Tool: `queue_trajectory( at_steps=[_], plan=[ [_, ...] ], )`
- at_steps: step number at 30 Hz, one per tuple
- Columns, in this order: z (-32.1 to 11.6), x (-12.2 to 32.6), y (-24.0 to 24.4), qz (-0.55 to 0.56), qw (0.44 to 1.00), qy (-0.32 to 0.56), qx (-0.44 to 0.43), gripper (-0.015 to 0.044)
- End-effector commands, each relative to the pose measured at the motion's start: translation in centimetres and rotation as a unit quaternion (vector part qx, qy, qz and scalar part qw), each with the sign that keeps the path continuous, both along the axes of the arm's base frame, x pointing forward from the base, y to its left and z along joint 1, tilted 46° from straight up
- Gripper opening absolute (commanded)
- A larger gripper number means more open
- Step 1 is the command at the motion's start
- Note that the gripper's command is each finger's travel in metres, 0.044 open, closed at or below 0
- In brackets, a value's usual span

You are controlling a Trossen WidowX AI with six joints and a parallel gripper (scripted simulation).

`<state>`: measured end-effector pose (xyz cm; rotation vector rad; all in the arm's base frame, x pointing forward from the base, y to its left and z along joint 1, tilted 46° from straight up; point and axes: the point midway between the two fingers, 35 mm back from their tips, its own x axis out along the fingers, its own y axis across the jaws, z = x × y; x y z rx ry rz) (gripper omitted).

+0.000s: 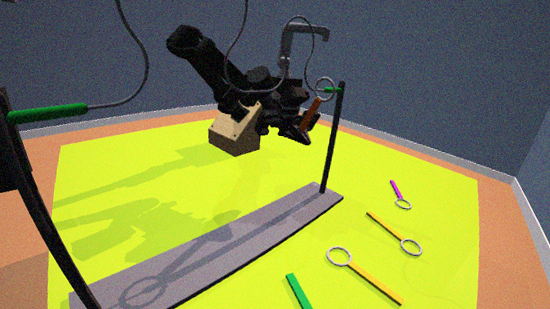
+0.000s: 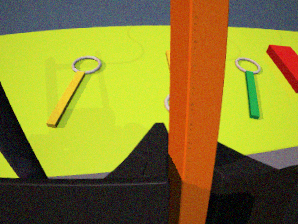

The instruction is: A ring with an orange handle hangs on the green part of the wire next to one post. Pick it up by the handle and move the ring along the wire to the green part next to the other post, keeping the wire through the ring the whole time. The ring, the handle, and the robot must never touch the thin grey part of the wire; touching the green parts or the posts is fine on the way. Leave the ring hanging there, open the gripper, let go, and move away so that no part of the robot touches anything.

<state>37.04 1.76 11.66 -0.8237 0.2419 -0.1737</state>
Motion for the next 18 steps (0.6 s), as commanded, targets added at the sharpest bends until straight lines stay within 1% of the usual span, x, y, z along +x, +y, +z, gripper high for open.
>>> queue_trajectory(
  at_steps=[1, 18],
  plan=[
    [-0.4, -0.1, 0.2, -0.003, 1.000, 0.001, 0.002, -0.0150],
    [-1.5, -0.1, 1.2, -0.002, 1.000, 0.001, 0.003, -0.0150]
  ],
)
